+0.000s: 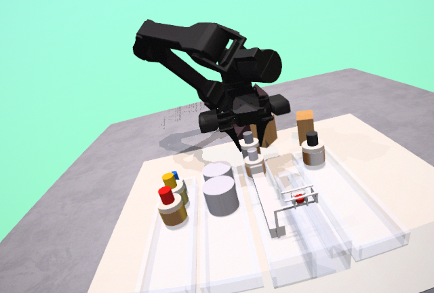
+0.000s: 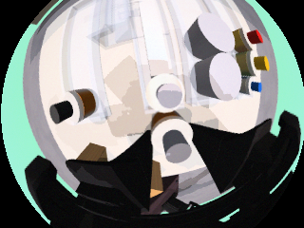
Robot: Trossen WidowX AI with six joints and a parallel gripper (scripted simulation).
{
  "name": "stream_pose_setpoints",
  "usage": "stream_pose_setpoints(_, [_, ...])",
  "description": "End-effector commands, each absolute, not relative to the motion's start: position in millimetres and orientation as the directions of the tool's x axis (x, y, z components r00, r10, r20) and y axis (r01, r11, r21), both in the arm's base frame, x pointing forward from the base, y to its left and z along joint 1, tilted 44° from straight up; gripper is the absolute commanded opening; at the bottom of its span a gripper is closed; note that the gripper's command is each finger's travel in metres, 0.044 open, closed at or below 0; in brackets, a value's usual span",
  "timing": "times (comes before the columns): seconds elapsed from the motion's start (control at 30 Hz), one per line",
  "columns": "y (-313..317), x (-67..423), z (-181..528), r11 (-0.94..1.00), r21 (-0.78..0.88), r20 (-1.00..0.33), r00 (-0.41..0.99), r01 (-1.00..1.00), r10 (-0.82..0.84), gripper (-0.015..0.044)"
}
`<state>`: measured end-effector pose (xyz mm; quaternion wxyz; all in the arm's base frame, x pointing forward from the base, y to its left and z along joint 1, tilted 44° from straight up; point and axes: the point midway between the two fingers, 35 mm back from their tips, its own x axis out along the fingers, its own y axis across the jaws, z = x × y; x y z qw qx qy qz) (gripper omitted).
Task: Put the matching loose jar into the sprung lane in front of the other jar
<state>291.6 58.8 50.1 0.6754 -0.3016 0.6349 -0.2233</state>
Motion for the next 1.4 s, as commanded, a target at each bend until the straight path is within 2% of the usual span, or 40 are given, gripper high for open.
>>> stream_pose_setpoints(0.0, [61, 298, 52, 0.721, -0.689, -0.724, 0.11, -0.072, -0.681, 0.0])
stream_pose_setpoints(1.37, [63, 314, 54, 0.722, -0.689, -0.724, 0.11, -0.071, -0.681, 0.0])
